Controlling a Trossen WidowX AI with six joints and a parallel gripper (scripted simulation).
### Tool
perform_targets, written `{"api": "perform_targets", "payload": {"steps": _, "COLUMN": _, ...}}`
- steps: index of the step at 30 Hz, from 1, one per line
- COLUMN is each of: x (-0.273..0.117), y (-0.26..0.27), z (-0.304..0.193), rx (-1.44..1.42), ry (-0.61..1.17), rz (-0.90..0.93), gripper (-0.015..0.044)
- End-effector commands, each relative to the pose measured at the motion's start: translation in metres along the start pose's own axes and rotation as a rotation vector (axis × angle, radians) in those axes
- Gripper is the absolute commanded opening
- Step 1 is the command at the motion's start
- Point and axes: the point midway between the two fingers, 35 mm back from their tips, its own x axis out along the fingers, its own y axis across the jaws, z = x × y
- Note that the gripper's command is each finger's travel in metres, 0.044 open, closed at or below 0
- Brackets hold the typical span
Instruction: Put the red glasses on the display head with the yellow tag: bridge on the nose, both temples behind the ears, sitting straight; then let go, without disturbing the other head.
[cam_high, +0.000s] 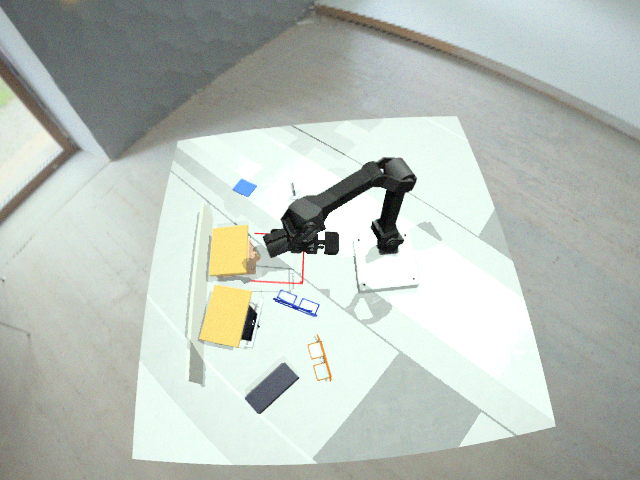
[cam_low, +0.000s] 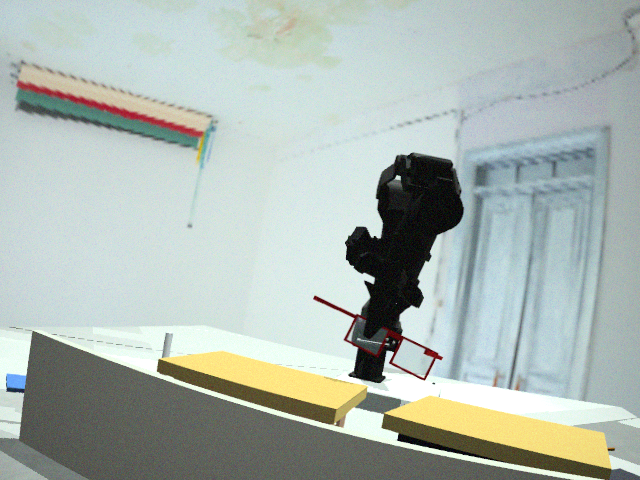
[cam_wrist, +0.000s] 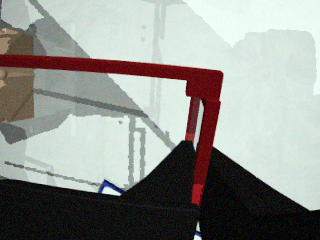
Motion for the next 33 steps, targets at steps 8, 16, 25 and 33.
{"api": "perform_targets", "payload": {"steps": 8, "x": 0.017, "y": 0.002, "z": 0.030, "rx": -0.046, "ry": 0.082, "rz": -0.080, "gripper": 0.0000}}
{"api": "perform_targets", "payload": {"steps": 16, "x": 0.026, "y": 0.002, "z": 0.052, "rx": -0.074, "ry": 0.153, "rz": -0.111, "gripper": 0.0000}}
{"api": "perform_targets", "payload": {"steps": 25, "x": 0.036, "y": 0.000, "z": 0.077, "rx": -0.101, "ry": 0.236, "rz": -0.119, "gripper": 0.0000}}
{"api": "perform_targets", "payload": {"steps": 33, "x": 0.043, "y": -0.001, "z": 0.074, "rx": -0.101, "ry": 0.277, "rz": -0.120, "gripper": 0.0000}}
